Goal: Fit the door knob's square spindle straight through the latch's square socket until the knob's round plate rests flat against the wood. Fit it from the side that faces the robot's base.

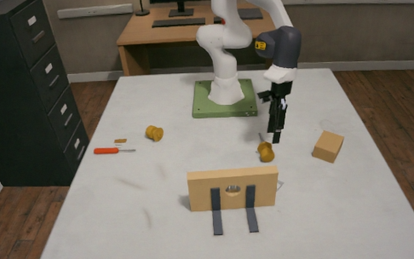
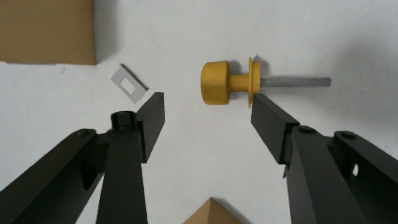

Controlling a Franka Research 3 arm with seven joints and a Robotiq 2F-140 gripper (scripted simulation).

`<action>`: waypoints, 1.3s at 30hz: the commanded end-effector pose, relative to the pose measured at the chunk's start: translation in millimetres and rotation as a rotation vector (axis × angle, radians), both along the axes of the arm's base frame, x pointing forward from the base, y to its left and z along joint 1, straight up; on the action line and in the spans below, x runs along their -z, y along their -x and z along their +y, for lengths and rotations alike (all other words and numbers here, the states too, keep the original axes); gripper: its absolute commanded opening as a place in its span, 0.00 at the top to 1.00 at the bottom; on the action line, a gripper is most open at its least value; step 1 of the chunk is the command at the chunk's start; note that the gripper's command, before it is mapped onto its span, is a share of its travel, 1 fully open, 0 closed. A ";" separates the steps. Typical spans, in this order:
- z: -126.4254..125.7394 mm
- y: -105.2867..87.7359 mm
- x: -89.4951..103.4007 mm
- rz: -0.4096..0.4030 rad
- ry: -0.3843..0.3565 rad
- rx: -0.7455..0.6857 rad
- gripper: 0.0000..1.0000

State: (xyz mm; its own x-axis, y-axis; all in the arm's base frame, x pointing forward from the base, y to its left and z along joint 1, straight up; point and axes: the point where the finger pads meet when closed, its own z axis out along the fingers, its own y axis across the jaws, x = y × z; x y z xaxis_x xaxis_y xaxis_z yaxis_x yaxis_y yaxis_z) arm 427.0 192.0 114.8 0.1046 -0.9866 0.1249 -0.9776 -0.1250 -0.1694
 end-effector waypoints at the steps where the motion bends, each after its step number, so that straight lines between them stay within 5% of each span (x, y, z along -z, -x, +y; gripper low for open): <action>1: 2.5 0.5 6.4 -0.048 0.020 0.274 0.43; 39: 12.9 2.2 28.7 -0.140 -0.035 1.088 0.43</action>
State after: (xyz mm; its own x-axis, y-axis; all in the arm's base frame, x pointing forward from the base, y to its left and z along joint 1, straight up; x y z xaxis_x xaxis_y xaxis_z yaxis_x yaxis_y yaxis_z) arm 425.3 207.0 88.0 -0.6732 -0.7384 0.0405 -0.7274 0.6513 -0.2163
